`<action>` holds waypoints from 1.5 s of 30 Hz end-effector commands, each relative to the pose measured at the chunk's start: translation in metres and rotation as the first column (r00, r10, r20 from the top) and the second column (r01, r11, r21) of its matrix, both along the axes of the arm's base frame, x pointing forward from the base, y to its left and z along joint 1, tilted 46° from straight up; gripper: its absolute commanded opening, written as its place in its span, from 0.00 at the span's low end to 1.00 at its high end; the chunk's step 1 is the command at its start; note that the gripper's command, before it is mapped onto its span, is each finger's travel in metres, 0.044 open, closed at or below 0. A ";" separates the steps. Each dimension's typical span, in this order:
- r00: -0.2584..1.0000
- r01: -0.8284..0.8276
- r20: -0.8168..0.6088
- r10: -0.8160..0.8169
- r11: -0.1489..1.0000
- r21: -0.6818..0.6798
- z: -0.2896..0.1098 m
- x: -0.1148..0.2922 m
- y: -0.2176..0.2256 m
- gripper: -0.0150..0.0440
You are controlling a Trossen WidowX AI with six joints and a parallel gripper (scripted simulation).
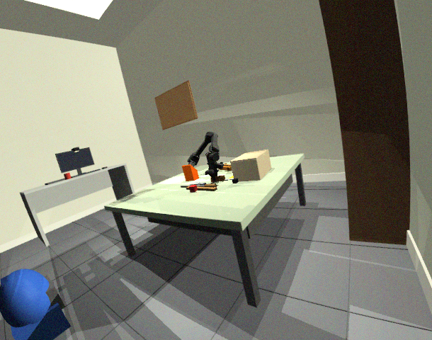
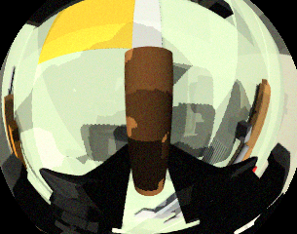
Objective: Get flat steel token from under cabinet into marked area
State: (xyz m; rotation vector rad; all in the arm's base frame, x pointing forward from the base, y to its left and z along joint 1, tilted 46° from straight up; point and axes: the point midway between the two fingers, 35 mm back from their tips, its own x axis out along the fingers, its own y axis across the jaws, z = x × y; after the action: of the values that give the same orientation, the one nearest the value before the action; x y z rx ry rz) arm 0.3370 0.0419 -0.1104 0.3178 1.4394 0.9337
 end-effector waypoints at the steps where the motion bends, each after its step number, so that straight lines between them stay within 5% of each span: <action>1: 1.000 -0.001 0.001 0.001 1.000 -0.002 0.001 0.006 0.002 0.25; 45: 1.000 -0.001 0.003 0.001 1.000 0.000 0.009 0.049 0.017 0.25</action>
State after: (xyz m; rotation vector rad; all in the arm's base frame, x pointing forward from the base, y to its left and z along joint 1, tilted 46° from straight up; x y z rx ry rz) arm 0.3820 0.0581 -0.1020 0.3158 1.4363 0.9356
